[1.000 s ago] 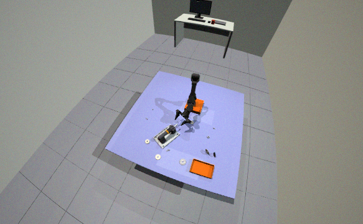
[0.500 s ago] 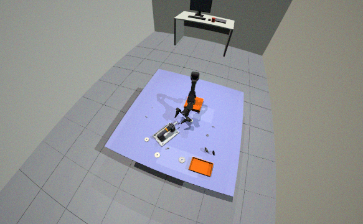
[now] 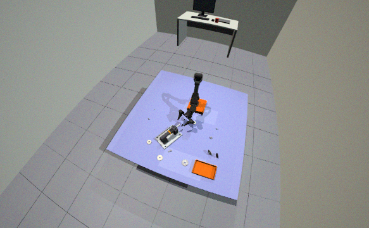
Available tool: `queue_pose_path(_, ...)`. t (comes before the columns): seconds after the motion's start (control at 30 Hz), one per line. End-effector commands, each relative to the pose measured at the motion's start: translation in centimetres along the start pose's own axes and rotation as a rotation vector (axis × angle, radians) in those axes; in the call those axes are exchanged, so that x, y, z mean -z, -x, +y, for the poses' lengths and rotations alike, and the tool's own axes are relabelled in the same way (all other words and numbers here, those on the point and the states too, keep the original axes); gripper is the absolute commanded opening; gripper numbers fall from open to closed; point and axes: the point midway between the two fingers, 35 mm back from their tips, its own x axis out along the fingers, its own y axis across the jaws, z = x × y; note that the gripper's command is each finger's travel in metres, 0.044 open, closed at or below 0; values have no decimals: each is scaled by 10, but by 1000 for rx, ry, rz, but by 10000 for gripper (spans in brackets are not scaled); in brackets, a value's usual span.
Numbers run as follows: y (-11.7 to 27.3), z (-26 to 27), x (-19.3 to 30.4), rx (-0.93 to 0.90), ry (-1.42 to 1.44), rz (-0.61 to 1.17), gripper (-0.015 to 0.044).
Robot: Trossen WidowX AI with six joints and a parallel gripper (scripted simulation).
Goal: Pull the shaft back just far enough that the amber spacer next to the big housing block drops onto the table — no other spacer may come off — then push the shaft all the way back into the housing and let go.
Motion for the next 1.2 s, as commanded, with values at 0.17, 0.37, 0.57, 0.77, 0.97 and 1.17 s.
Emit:
queue_pose_path(0.17, 0, 0, 0, -3, 4, 1, 440)
queue_pose_path(0.37, 0, 0, 0, -3, 4, 1, 440)
queue_pose_path(0.57, -3, 0, 0, -3, 4, 1, 440)
queue_pose_path(0.77, -11, 0, 1, -3, 4, 1, 440)
queue_pose_path(0.97, -20, 0, 1, -3, 4, 2, 440)
queue_pose_path(1.17, -30, 0, 1, -3, 4, 3, 440)
